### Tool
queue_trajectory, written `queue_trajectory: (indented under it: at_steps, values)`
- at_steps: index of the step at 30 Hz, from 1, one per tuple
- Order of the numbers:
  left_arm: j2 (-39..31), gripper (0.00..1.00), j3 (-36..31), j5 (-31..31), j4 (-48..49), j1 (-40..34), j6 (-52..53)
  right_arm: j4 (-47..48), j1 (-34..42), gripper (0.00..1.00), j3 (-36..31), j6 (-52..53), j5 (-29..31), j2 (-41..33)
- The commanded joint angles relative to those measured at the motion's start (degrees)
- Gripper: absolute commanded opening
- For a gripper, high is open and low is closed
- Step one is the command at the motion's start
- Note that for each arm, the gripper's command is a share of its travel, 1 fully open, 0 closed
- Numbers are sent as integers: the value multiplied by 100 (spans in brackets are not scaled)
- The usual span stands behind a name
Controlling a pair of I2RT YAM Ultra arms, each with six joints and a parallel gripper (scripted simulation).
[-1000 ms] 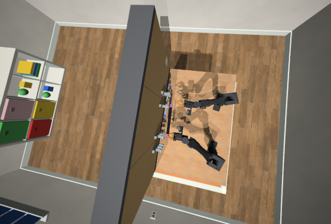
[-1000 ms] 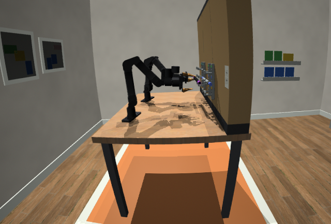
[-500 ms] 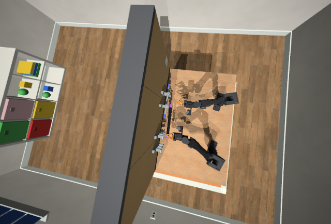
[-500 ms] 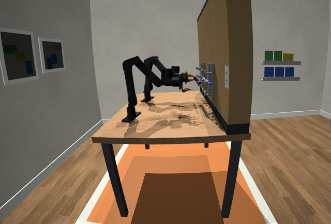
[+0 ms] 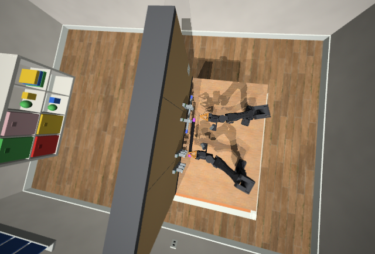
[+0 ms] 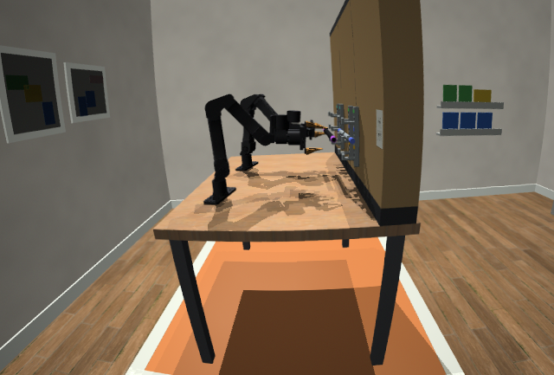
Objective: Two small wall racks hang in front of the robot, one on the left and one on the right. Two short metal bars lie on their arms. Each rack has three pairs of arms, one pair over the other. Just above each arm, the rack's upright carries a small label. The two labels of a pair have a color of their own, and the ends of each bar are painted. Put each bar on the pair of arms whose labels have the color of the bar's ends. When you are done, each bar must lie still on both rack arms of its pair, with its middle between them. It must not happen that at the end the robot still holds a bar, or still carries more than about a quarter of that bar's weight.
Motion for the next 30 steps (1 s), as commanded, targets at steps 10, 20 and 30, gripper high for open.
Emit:
queue_trajectory:
  at_steps: [10,20,30]
  values:
    - [-290,0,127,11,195,9,-168,118,-59,100,-35,75,-27,-204]
    - [-346,0,74,140,193,143,-158,118,-59,100,-35,75,-27,-204]
    - [-421,0,-66,504,250,513,-157,118,-59,100,-35,75,-27,-204]
